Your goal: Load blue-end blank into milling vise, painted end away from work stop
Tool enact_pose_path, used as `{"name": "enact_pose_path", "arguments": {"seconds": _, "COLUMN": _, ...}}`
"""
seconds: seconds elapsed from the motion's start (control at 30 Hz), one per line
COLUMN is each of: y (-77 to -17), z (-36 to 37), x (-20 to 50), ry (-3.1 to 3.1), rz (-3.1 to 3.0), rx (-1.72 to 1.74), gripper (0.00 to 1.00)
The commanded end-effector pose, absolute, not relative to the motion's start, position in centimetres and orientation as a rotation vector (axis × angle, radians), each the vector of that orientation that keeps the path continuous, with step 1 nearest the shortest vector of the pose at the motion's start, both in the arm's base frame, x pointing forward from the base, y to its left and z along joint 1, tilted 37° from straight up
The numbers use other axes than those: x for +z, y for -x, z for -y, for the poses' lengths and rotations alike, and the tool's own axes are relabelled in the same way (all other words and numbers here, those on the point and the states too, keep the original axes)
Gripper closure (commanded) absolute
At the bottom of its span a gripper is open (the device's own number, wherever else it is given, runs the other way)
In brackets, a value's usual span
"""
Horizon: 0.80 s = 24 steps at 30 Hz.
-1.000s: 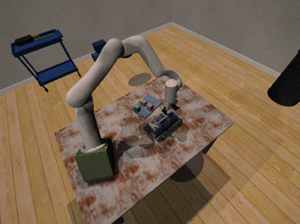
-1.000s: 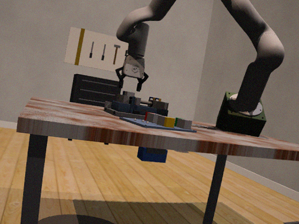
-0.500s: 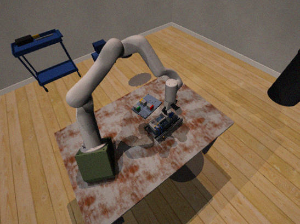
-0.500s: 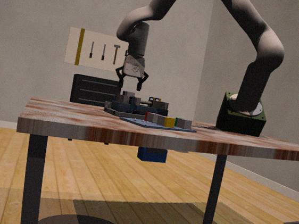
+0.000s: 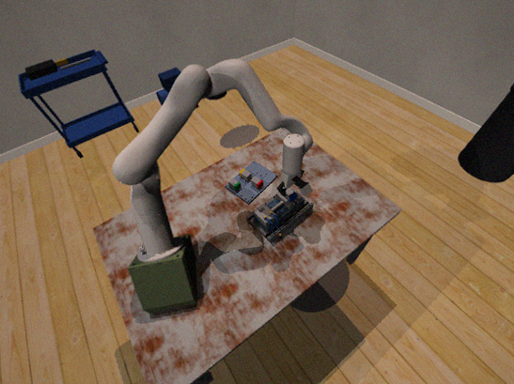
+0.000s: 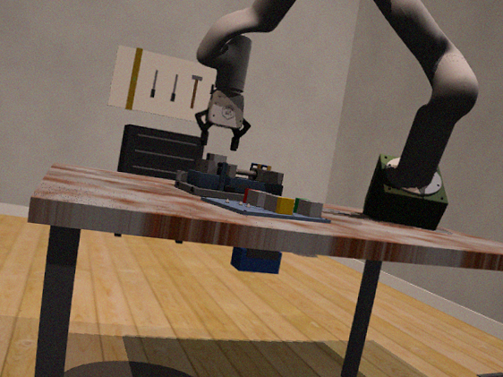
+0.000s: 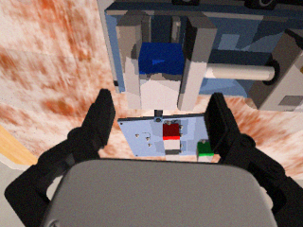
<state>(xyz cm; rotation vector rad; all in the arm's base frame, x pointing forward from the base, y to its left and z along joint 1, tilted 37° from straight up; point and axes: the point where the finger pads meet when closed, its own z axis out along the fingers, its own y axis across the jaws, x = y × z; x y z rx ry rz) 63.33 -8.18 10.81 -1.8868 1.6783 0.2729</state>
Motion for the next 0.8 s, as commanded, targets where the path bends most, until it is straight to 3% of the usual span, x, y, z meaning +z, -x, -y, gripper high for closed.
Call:
{"name": "enact_pose_path", "arguments": {"seconds": 0.0, "y": -62.9, "z": 9.4, "x": 12.6, "ry": 1.886, "rz": -1.678, "rx": 0.269, "gripper": 0.0}}
{"name": "enact_pose_path", "arguments": {"seconds": 0.77, "y": -61.2, "z": 13.5, "x": 18.6, "ry": 1.886, "rz": -1.678, "rx": 0.269, "gripper": 0.0}}
